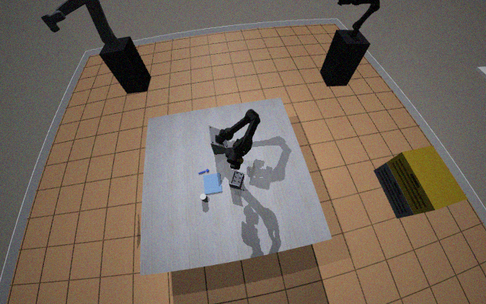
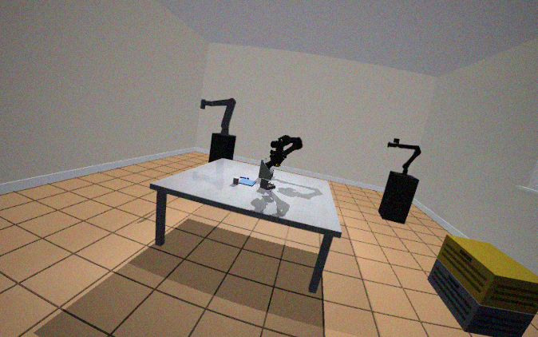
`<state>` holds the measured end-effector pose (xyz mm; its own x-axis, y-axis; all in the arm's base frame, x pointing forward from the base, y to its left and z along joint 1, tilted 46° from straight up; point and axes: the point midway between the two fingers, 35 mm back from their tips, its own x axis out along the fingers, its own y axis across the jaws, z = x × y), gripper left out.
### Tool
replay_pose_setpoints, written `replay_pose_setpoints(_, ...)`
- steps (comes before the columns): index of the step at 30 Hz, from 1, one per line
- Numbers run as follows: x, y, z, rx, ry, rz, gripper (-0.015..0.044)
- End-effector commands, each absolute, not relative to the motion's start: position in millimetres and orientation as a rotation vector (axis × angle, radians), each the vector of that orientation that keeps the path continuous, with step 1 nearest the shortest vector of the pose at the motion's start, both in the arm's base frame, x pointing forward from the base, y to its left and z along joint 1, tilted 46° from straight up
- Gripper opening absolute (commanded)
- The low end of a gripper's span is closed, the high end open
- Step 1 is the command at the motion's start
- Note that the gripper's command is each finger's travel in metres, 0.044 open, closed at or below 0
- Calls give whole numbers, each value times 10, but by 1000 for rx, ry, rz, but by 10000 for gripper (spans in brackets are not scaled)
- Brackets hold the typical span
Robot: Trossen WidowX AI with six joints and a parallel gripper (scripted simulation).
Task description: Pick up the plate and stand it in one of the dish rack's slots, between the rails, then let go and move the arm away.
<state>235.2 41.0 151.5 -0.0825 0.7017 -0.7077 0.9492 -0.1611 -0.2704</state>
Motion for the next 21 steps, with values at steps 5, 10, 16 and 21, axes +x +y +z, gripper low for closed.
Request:
replay_pose_setpoints(5,2296,454,1488,1882,1790,-1154,0)
replay_pose_setpoints(10,2235,506,1310,1730,1758,-1172,0)
replay_pose_setpoints(16,2177,551,1107,1554,1702,-1178,0)
replay_pose_setpoints(21,2145,576,953,1421,1644,-1171,0)
